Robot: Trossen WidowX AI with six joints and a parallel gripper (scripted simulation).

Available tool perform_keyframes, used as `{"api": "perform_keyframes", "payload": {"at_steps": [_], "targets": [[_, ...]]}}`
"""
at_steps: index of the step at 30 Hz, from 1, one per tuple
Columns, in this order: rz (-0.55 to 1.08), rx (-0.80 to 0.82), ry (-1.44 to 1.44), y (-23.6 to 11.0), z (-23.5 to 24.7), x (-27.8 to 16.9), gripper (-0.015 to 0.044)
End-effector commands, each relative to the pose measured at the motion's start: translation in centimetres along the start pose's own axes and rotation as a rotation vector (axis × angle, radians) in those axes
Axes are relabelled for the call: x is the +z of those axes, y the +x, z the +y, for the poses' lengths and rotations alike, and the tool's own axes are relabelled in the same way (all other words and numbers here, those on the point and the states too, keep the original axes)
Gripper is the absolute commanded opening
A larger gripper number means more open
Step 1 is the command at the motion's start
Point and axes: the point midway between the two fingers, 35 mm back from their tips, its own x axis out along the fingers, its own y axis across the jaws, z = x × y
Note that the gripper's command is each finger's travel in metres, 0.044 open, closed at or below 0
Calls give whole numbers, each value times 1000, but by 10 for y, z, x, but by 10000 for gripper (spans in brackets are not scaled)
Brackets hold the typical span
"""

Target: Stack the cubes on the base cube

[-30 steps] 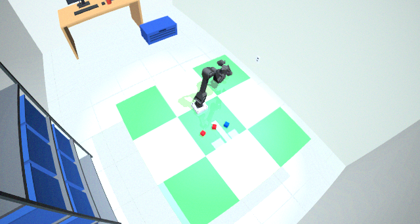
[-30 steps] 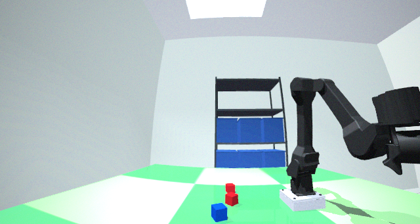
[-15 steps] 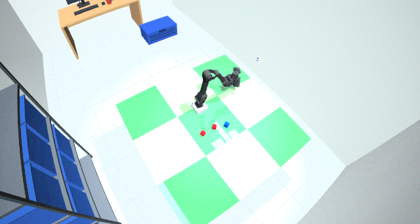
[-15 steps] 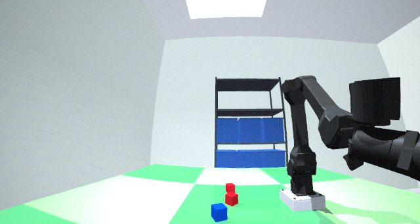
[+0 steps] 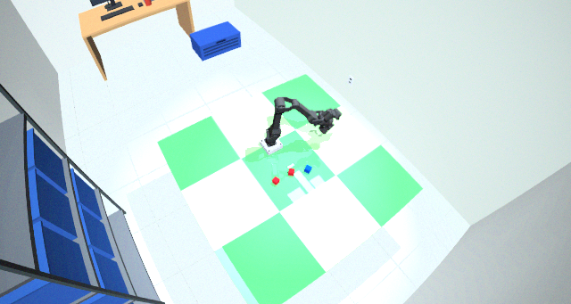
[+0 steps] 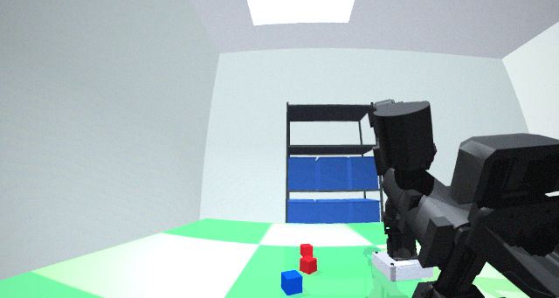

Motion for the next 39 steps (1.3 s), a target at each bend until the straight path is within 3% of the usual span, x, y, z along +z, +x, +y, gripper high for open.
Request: {"api": "perform_keyframes", "payload": {"at_steps": [1,20,29,39], "targets": [[91,59,143,-15,9,-37,265],[520,306,867,-132,90,-156,265],[729,381,1222,-204,129,-174,265],[959,440,1619,-285,165,-165,265]]}}
